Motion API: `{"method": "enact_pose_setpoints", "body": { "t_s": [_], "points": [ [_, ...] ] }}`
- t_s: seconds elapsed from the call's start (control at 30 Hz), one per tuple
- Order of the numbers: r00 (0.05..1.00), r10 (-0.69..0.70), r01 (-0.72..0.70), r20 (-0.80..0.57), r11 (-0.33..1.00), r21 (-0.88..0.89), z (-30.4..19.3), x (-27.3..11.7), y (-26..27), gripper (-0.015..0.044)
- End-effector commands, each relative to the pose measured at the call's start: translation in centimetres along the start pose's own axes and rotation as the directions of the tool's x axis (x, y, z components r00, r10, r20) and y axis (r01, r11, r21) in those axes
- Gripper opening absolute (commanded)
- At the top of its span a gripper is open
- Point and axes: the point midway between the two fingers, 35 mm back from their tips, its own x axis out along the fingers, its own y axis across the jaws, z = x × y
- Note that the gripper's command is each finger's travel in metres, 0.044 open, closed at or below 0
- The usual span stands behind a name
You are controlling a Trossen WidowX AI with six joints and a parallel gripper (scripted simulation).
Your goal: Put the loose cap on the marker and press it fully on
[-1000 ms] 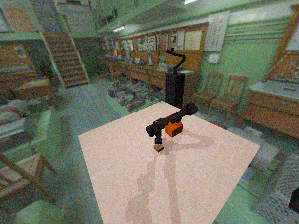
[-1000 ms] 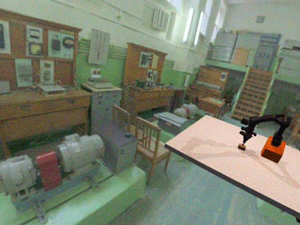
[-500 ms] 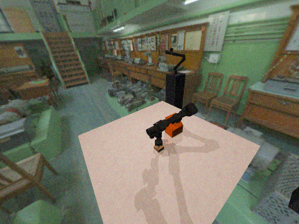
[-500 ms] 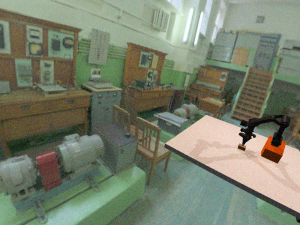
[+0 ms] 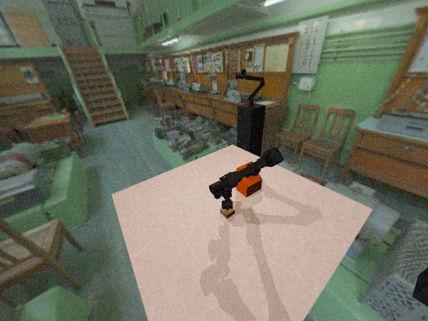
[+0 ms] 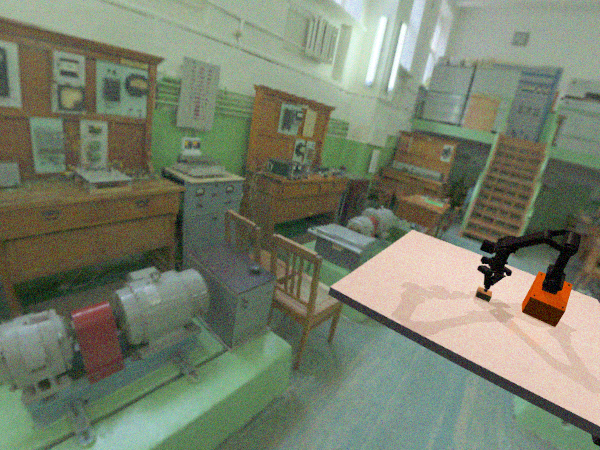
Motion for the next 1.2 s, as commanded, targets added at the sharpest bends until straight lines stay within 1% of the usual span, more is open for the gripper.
{"method": "enact_pose_setpoints", "body": {
  "t_s": [0.0, 0.13, 0.23, 0.27, 0.37, 0.43, 0.63, 0.7, 0.77, 0.87, 0.9, 0.97, 1.17],
  "points": [
    [1.0, 0.0, 0.0, 0.0, 1.0, 0.0, 0.0, 0.0, 0.0, 0.0341],
    [1.0, 0.0, 0.0, 0.0, 1.0, 0.0, 0.0, 0.0, 0.0, 0.044],
    [1.0, -0.001, 0.001, 0.001, 1.0, 0.0, 0.0, -0.2, 0.0, 0.044],
    [1.0, -0.002, 0.002, 0.002, 1.0, 0.0, 0.2, -0.9, 0.0, 0.044],
    [1.0, -0.005, 0.005, 0.004, 1.0, 0.0, 0.3, -5.3, 0.0, 0.044],
    [1.0, -0.004, 0.004, 0.002, 1.0, 0.0, 0.1, -7.3, -0.1, 0.044],
    [1.0, -0.003, 0.003, 0.002, 1.0, 0.0, 0.1, -7.5, -0.1, 0.044],
    [1.0, -0.003, 0.003, 0.002, 0.998, -0.064, 0.1, -7.4, -0.1, 0.0387],
    [1.0, -0.002, 0.002, 0.001, 0.97, -0.242, 0.1, -7.2, -0.1, 0.0335],
    [1.0, 0.001, 0.0, 0.0, 0.856, -0.518, 0.1, -6.8, -0.1, 0.0256],
    [1.0, 0.001, -0.001, 0.0, 0.811, -0.585, 0.1, -6.7, -0.1, 0.023],
    [1.0, 0.002, -0.001, 0.0, 0.772, -0.636, 0.1, -6.6, -0.1, 0.0177],
    [1.0, 0.002, -0.001, 0.0, 0.772, -0.636, 0.1, -6.6, -0.1, 0.002]
  ]
}}
